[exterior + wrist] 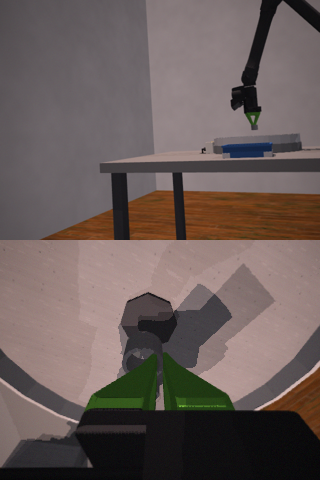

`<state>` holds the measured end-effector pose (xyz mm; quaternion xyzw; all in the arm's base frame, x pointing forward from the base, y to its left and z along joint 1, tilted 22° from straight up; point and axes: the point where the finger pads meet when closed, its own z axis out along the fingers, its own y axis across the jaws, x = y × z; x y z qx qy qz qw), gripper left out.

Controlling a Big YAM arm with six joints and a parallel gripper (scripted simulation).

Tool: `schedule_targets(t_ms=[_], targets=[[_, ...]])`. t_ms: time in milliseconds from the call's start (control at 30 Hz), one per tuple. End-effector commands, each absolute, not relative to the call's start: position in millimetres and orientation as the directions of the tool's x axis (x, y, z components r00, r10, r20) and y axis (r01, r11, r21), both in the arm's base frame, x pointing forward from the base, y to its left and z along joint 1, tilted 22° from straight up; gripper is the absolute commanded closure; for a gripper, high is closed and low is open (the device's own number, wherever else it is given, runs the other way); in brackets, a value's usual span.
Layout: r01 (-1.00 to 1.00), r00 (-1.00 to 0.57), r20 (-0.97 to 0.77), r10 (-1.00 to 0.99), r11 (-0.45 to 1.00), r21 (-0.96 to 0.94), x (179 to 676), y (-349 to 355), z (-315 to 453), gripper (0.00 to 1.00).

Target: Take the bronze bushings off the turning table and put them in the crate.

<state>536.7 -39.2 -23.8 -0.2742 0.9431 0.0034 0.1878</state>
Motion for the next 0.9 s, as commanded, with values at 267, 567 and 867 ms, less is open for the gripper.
schedule_targets(t_ms=[267, 567, 867], targets=[[-0.491, -0.775, -0.393, -0.496, 0.863, -0.122, 552, -48, -5, 1.00], [-0.491, -0.775, -0.393, -0.496, 0.863, -0.122, 552, -48, -5, 1.00], [-0.510, -0.767, -0.386, -0.512, 0.852, -0.118, 563, -34, -33, 1.00]])
